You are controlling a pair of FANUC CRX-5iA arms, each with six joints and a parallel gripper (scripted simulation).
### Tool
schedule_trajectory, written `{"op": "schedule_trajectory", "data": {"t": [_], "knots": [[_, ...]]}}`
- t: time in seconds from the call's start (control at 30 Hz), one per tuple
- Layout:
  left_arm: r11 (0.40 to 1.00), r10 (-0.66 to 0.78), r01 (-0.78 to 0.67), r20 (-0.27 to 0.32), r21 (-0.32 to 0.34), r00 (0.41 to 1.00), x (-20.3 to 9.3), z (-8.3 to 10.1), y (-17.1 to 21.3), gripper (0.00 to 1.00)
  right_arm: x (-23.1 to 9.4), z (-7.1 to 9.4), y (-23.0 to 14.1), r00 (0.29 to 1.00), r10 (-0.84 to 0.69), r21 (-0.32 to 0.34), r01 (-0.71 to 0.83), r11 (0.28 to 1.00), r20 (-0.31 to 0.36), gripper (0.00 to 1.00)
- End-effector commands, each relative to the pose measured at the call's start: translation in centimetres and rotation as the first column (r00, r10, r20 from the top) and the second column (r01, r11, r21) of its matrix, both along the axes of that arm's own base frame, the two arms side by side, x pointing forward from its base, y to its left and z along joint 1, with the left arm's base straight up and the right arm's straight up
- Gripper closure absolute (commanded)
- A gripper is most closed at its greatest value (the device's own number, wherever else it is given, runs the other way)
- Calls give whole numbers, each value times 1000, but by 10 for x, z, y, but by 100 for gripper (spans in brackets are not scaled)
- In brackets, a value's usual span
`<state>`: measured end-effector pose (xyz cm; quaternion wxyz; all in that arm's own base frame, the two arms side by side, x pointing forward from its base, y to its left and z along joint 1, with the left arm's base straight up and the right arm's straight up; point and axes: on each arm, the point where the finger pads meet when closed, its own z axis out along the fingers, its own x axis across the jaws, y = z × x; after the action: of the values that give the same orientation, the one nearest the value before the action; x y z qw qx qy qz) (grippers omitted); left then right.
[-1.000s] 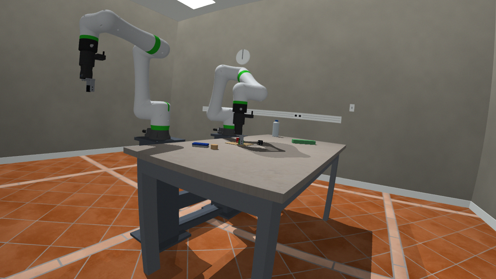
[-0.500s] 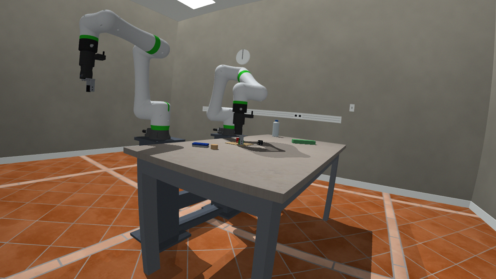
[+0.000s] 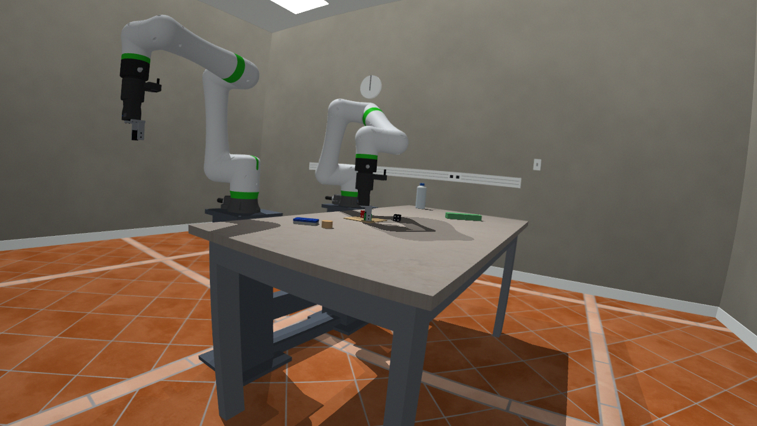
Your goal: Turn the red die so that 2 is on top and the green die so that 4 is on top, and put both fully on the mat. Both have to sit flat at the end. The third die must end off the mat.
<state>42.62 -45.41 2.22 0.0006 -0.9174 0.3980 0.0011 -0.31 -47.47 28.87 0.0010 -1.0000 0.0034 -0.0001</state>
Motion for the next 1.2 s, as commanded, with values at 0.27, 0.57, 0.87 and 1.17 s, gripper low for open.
{"op": "schedule_trajectory", "data": {"t": [0.27,0.57,0.87,1.17], "knots": [[1000,0,0,1,-2,1000,0,1,-1,25,0,1,0,1000,0,-2,0,1000,0,0],[1000,0,0,1,-2,1000,0,1,-1,13,0,1,0,1000,0,-2,0,1000,0,0],[1000,0,0,1,-2,1000,0,2,-1,13,0,1,0,1000,0,-2,0,1000,0,0],[1000,0,0,1,-2,1000,0,31,-1,13,0,1,0,1000,0,-2,0,1000,0,0]]}}
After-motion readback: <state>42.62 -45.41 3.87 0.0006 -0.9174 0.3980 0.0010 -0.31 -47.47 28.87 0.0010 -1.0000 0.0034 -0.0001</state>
